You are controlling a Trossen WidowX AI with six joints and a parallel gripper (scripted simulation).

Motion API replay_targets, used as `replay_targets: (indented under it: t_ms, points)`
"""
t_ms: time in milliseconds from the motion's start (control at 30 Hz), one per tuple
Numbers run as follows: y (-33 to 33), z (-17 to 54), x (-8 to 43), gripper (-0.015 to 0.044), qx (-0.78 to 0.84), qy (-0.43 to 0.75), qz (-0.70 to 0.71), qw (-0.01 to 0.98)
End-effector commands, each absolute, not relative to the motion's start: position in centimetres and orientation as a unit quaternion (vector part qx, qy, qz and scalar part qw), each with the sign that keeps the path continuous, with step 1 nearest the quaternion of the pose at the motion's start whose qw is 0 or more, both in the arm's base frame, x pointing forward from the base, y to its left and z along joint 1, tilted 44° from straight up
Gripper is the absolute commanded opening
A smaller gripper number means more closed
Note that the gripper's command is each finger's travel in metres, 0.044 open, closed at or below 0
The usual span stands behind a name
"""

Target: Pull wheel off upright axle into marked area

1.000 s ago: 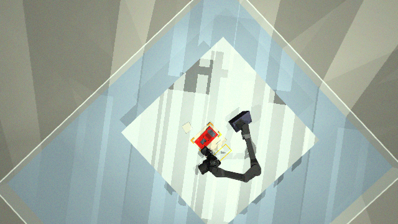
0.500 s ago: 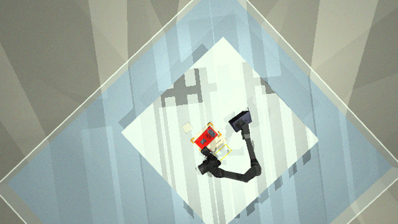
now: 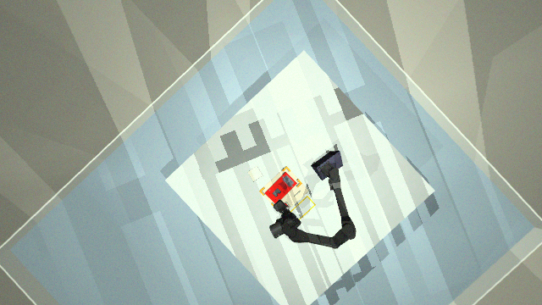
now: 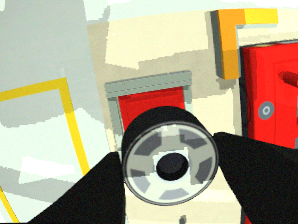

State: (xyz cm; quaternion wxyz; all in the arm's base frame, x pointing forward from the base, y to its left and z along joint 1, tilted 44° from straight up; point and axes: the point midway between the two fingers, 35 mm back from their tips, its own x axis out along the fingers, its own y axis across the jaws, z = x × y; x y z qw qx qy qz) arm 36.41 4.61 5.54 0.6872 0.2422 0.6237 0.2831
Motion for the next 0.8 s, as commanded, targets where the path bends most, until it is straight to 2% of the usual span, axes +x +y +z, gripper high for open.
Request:
replay_targets:
  t_ms: [0,767]
  points:
    - [4.25,5.88,36.51,0.0,0.241,0.622,0.282,0.69]
    - [3.73,6.41,36.44,0.0,0.242,0.622,0.282,0.689]
